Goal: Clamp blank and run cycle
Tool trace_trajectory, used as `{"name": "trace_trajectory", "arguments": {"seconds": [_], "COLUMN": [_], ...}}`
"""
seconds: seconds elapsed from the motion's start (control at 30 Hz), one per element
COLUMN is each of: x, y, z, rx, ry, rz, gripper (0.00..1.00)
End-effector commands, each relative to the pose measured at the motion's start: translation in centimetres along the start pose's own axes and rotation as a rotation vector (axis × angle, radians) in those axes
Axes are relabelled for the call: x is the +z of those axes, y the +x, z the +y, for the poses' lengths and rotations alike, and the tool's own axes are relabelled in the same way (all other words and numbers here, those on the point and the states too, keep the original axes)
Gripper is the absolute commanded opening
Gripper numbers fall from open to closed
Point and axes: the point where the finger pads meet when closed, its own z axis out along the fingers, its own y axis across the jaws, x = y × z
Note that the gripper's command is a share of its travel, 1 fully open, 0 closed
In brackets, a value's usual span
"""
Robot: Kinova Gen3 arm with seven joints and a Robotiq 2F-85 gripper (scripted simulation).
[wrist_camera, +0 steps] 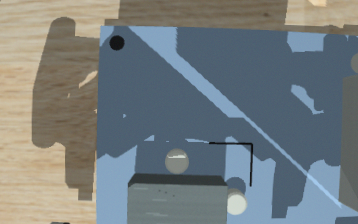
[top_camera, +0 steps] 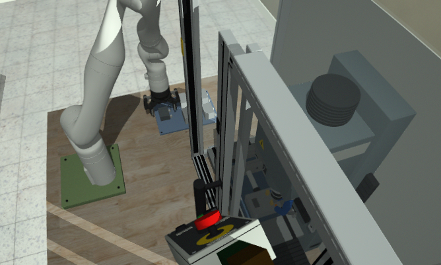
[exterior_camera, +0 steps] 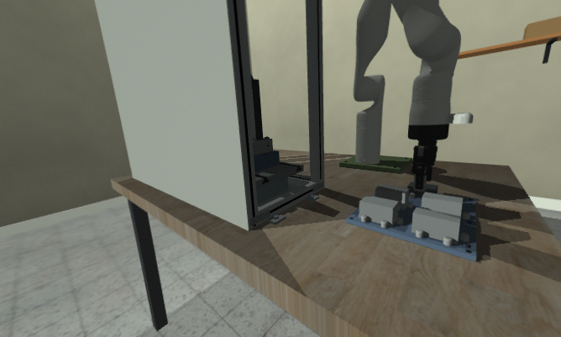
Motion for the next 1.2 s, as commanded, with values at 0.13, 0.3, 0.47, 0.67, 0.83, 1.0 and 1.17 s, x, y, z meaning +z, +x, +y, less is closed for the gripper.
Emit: {"name": "trace_trajectory", "arguments": {"seconds": [0.13,0.3,0.47,0.67,0.83,1.0,1.17], "x": [0.0,0.0,0.0,-5.0,-5.0,-5.0,-7.8], "y": [0.0,0.0,0.0,0.0,0.0,0.0,0.0], "z": [0.0,0.0,0.0,0.0,0.0,0.0,0.0], "rx": [0.000,0.000,0.000,0.000,0.000,0.000,0.000], "ry": [-0.001,-0.001,-0.001,-0.001,-0.001,-0.001,-0.001], "rz": [0.001,0.001,0.001,0.001,0.001,0.001,0.001], "gripper": [1.00,1.00,1.00,1.00,1.00,1.00,1.00]}}
